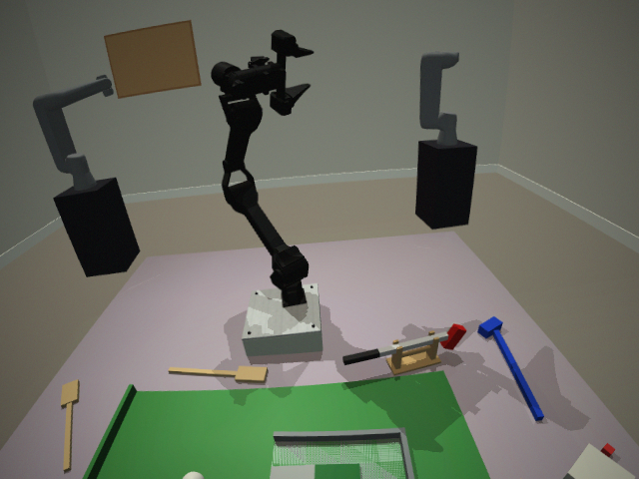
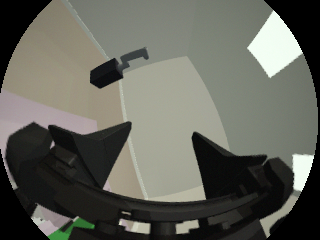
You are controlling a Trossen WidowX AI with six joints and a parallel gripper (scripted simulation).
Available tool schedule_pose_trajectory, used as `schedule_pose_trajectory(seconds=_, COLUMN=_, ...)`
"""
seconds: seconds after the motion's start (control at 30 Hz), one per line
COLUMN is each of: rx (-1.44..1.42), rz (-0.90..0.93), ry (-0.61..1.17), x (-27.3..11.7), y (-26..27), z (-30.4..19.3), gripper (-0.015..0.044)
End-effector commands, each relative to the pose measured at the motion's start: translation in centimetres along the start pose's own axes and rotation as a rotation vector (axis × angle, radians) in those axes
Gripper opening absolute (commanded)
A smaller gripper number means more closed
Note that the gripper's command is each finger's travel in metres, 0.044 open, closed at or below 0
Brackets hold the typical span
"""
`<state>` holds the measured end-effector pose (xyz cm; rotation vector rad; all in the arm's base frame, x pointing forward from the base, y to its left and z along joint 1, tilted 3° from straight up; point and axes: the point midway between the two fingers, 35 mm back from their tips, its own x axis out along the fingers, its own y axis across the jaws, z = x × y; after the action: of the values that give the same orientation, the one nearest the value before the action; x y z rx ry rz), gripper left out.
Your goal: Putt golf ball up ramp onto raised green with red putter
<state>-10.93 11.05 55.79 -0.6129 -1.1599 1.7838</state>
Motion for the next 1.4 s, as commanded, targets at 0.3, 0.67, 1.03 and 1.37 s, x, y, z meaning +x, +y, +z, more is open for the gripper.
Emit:
schedule_pose_trajectory(seconds=0.3, rx=0.211, rz=-0.204, ry=0.071, x=-0.4, y=-4.9, z=-9.8, gripper=0.0440)
schedule_pose_trajectory(seconds=0.67, rx=0.460, rz=-0.435, ry=0.384, x=-3.4, y=-6.1, z=-27.6, gripper=0.0440)
schedule_pose_trajectory(seconds=1.03, rx=0.707, rz=-0.430, ry=0.871, x=-9.1, y=2.7, z=-43.6, gripper=0.0440)
schedule_pose_trajectory(seconds=1.37, rx=0.943, rz=-0.118, ry=1.301, x=-15.0, y=16.9, z=-50.6, gripper=0.0440)
